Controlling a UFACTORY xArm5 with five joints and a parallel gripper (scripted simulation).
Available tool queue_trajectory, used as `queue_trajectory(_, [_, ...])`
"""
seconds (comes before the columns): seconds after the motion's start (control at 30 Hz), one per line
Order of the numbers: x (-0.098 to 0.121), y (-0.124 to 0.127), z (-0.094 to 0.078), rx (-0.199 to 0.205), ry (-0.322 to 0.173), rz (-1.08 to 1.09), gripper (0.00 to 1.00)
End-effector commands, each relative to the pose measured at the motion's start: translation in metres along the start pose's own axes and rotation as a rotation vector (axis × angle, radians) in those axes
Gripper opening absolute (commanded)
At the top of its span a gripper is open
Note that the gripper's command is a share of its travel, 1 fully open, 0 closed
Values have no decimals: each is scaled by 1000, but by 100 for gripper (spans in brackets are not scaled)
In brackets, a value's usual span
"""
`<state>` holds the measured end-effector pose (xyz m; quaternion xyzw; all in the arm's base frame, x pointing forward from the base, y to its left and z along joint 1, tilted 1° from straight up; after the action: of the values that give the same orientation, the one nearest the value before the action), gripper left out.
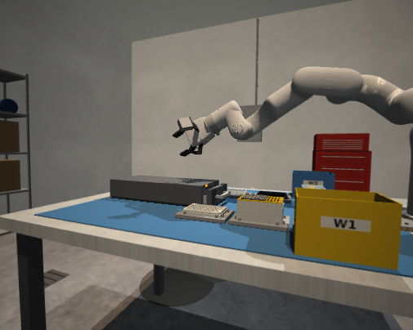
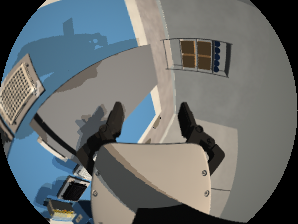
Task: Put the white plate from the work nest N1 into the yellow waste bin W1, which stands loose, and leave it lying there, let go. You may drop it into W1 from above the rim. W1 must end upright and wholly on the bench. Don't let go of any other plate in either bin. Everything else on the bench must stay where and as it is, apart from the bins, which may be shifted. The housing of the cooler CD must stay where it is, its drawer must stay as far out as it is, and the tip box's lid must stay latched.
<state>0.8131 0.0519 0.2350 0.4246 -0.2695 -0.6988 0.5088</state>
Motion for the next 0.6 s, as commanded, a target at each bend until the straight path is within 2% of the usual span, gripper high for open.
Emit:
queue_trajectory(0.0, [1,6,18,-65,-32,-98,100])
queue_trajectory(0.2, [6,5,43,-154,-92,-237,100])
queue_trajectory(0.3, [7,4,47,-159,-95,-244,100])
queue_trajectory(0.4, [10,2,61,-207,-135,-323,100])
queue_trajectory(0.47, [11,1,66,-211,-139,-330,100])
queue_trajectory(0.57, [14,-1,80,-256,-183,-408,100])
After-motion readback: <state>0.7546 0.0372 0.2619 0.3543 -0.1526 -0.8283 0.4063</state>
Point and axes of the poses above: the point where the finger pads meet when closed, its own z axis back along the fingers, its own y axis across the jaws, x = y × z, the point moved 3 cm from there along z, back along the fingers, and after that the axes turned 8 degrees about -z, right-handed, at the moved point
